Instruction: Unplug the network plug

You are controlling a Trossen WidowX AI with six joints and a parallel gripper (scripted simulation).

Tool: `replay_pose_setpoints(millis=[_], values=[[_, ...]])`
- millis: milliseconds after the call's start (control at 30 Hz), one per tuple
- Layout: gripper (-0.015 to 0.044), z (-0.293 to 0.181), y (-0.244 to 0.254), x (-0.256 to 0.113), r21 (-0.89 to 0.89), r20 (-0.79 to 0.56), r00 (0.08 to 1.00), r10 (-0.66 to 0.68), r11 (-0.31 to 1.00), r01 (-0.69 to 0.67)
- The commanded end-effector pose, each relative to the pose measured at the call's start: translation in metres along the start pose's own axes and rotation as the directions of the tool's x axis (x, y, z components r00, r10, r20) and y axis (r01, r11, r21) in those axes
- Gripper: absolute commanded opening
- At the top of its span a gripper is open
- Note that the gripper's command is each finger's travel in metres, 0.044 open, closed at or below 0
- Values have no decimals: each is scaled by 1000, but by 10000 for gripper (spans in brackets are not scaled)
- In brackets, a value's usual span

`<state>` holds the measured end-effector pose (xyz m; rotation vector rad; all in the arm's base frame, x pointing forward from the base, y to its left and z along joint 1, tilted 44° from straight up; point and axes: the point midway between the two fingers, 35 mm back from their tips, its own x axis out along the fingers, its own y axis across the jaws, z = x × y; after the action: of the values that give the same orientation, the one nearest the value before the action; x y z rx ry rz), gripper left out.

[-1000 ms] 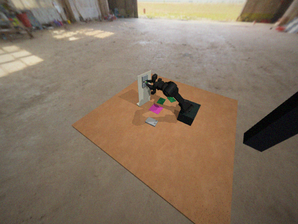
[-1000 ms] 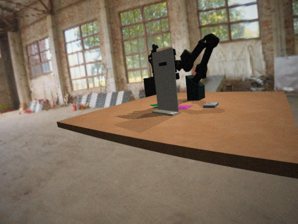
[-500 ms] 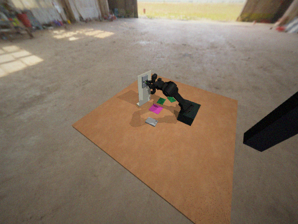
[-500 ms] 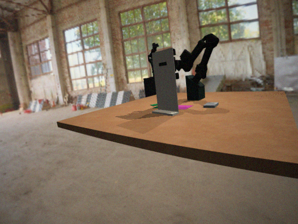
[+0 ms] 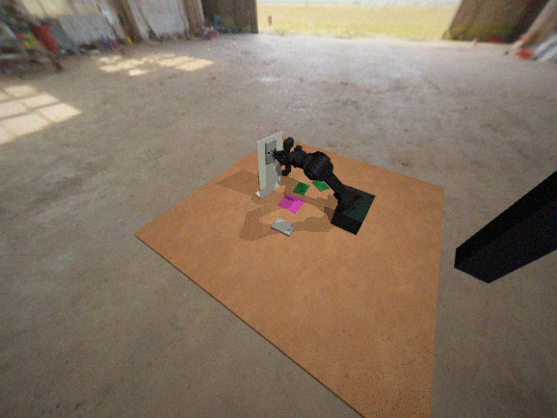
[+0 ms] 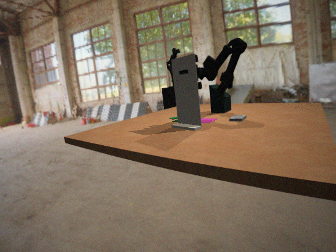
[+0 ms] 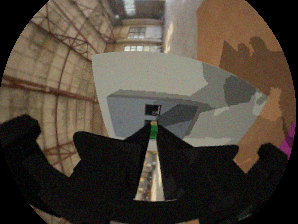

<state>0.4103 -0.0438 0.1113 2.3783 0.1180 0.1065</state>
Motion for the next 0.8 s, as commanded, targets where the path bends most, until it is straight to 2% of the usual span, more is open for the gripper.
replay_pose_setpoints(millis=[0, 767], values=[[0, -1, 0, -2, 6, 1, 1000, -3, 1000, 3], [0, -4, 0, -15, 6, 5, 1000, -8, 1000, 8]])
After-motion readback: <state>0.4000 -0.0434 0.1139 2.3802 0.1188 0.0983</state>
